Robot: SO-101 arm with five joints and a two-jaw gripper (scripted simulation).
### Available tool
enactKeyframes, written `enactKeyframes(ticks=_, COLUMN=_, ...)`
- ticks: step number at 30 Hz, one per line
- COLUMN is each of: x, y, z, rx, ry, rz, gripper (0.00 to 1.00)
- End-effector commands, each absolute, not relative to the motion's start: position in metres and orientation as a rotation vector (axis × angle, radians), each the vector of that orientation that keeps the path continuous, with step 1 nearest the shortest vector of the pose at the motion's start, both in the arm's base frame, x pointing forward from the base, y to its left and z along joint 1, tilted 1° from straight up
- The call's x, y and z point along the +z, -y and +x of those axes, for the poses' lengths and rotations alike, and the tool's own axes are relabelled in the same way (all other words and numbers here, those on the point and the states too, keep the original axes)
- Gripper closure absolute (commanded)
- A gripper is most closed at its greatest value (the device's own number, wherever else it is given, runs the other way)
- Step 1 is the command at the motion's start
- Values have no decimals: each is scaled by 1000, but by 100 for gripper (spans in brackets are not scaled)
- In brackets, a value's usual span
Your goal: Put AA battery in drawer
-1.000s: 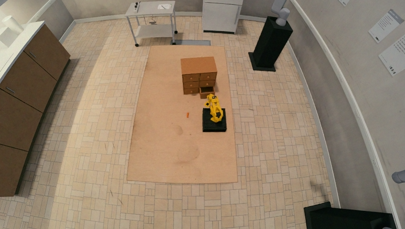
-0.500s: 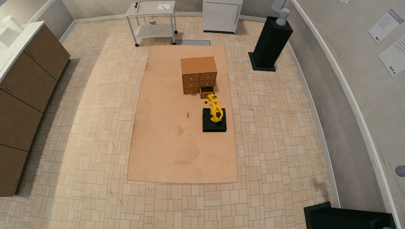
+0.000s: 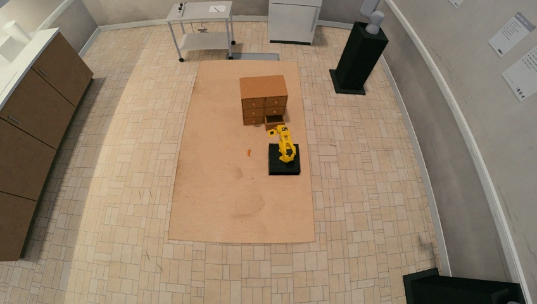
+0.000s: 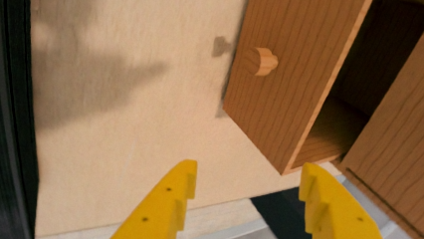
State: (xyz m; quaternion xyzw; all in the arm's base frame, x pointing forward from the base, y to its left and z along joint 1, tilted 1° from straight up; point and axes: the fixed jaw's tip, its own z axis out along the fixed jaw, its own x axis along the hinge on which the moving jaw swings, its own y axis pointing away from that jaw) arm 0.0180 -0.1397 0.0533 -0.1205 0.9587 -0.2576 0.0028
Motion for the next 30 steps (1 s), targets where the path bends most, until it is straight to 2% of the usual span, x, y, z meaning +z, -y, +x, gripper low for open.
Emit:
enactKeyframes(ticks=1, x=57, y=141, z=18, rx=-829, ry=-2997, rz=-283, gripper=79)
enactKeyframes(ticks=30, x=58, y=142, z=19, rx=-740, ry=-2776, rz=700, gripper=79)
